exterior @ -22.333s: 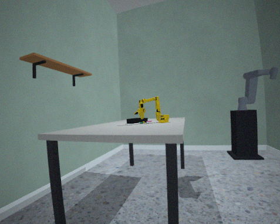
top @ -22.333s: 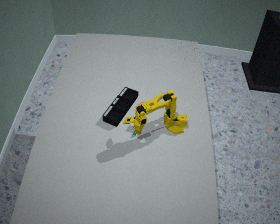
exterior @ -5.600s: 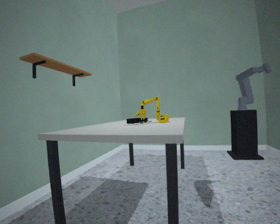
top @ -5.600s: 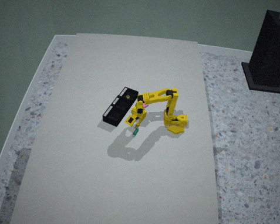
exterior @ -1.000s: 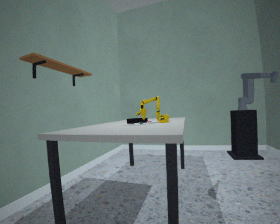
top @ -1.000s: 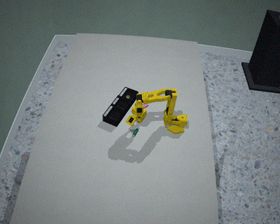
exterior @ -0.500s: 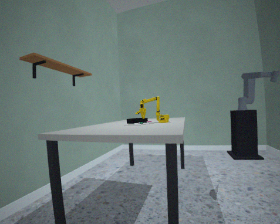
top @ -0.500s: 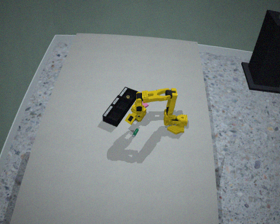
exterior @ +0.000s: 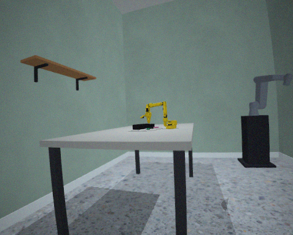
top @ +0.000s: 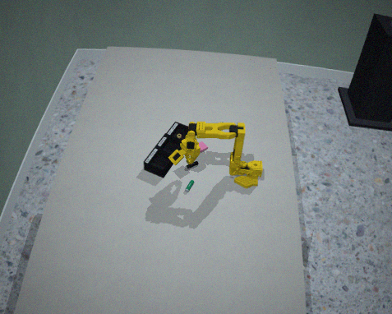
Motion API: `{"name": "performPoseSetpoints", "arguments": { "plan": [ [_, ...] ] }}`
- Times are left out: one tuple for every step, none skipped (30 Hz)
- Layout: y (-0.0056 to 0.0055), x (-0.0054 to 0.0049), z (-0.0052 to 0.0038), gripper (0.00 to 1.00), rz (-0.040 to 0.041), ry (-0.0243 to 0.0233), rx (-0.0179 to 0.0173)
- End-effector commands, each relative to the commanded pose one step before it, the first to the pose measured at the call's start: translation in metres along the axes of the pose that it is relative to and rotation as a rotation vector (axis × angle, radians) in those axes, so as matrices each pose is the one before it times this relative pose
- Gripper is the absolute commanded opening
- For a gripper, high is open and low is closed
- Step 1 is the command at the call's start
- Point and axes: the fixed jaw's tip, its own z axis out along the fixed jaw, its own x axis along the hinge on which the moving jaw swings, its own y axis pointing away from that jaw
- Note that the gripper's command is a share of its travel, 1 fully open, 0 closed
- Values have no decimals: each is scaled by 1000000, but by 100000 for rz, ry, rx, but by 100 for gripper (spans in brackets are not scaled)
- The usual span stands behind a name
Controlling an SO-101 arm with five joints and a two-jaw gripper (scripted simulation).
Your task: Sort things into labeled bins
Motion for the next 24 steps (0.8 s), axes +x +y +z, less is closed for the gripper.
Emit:
{"name": "performPoseSetpoints", "arguments": {
  "plan": [
    [-8577, -3263, -8201, 0, 5052, -3168, 2479],
    [0, 0, 0, 0, 0, 0, 0],
    [-1062, -24, -355, 0, 889, -76, 82],
    [-822, -25, -278, 0, 691, -59, 68],
    [-601, -12, -202, 0, 503, -42, 47],
    [-395, -17, -130, 0, 330, -28, 32],
    [-218, -1, -71, 0, 182, -14, 18],
    [-86, -8, -27, 0, 72, -6, 7],
    [-13, 3, -6, 0, 9, 0, 0],
    [-10, -5, -4, 0, 10, -3, 3],
    [-84, -21, -34, 0, 72, -9, 7],
    [-210, -67, -79, 0, 182, -27, 27],
    [-384, -109, -146, 0, 330, -48, 44],
    [-588, -172, -225, 0, 506, -75, 68],
    [-809, -233, -309, 0, 694, -98, 92],
    [-1041, -305, -391, 0, 892, -131, 119],
    [-1260, -370, -473, 0, 1090, -158, 146],
    [0, 0, 0, 0, 0, 0, 0],
    [0, 0, 0, 0, 0, 0, 0],
    [-1484, -437, -554, 0, 1275, -185, 167],
    [-1682, -504, -611, 0, 1448, -212, 194],
    [-1856, -553, -673, 0, 1602, -236, 211],
    [-2004, -614, -717, 0, 1731, -254, 228],
    [-2111, -648, -744, 0, 1825, -272, 238]
  ]
}}
